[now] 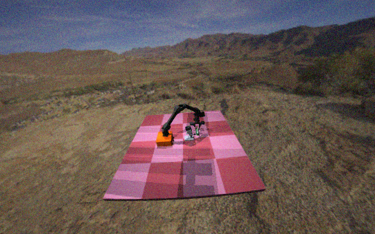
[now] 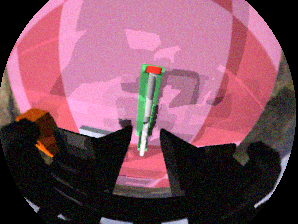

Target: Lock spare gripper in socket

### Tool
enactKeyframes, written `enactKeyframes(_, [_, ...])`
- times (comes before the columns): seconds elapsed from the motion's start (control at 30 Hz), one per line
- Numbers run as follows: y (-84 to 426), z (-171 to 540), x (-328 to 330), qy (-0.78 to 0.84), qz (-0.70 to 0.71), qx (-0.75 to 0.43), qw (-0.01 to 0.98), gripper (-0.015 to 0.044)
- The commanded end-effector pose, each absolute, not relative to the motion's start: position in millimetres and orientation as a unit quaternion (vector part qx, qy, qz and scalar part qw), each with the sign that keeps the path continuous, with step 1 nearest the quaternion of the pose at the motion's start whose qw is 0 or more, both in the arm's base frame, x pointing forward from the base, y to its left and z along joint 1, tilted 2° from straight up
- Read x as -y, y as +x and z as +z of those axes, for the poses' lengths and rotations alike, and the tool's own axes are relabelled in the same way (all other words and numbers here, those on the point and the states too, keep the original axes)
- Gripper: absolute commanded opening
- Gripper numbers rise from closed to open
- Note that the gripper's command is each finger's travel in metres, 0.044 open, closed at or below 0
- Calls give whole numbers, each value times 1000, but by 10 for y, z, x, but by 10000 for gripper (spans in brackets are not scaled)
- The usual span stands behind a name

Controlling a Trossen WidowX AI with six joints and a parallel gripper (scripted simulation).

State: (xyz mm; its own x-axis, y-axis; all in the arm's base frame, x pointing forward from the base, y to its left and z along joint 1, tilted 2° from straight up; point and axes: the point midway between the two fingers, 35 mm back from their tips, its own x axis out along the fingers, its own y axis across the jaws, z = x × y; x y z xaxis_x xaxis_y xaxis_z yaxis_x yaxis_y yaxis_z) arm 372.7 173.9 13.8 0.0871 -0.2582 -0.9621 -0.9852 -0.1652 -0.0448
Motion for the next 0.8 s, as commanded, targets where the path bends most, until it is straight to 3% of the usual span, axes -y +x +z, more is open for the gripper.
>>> enactKeyframes(0.0, [3725,52,-1730,-616,448,-507,403,180])
enactKeyframes(0.77, [3731,-249,-1732,-616,448,-507,403,180])
